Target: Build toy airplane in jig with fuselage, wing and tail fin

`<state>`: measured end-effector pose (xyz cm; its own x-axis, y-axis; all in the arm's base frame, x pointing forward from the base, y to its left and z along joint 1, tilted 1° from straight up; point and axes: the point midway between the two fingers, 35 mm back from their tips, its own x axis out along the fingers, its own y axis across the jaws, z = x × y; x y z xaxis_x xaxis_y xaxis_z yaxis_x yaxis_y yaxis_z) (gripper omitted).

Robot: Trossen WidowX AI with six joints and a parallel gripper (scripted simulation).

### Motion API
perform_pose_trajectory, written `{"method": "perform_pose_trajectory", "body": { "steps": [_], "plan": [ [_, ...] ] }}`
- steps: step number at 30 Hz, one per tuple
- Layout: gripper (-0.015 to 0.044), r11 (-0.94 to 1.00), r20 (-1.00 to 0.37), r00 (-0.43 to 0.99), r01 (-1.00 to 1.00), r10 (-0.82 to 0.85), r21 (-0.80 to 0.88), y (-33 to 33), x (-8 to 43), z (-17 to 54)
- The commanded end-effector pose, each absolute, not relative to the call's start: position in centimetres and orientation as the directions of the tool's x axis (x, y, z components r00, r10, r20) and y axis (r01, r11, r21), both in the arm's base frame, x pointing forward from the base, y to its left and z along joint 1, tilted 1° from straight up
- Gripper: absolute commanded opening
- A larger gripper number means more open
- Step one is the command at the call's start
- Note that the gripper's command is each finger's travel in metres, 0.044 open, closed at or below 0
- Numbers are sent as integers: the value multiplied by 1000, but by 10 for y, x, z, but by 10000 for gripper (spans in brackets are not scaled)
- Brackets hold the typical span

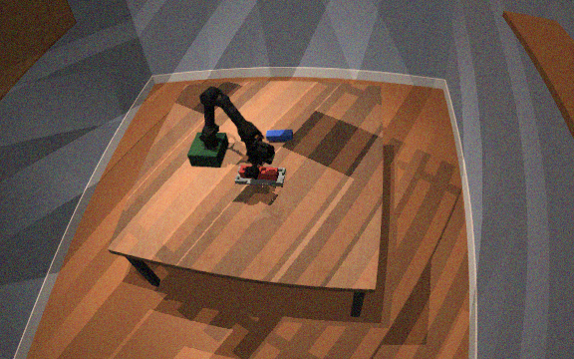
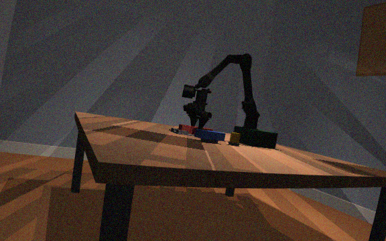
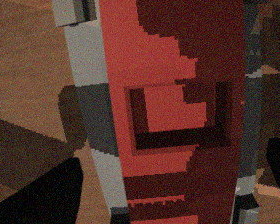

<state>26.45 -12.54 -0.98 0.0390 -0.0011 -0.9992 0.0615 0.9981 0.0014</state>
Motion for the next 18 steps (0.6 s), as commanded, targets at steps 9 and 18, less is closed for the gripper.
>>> {"method": "perform_pose_trajectory", "body": {
  "steps": [9, 18],
  "plan": [
    [440, 998, -999, 40, 61, 1, 4, -128, 265, 70],
    [440, 998, -999, 40, 61, 2, 4, -130, 266, 97]
  ]
}}
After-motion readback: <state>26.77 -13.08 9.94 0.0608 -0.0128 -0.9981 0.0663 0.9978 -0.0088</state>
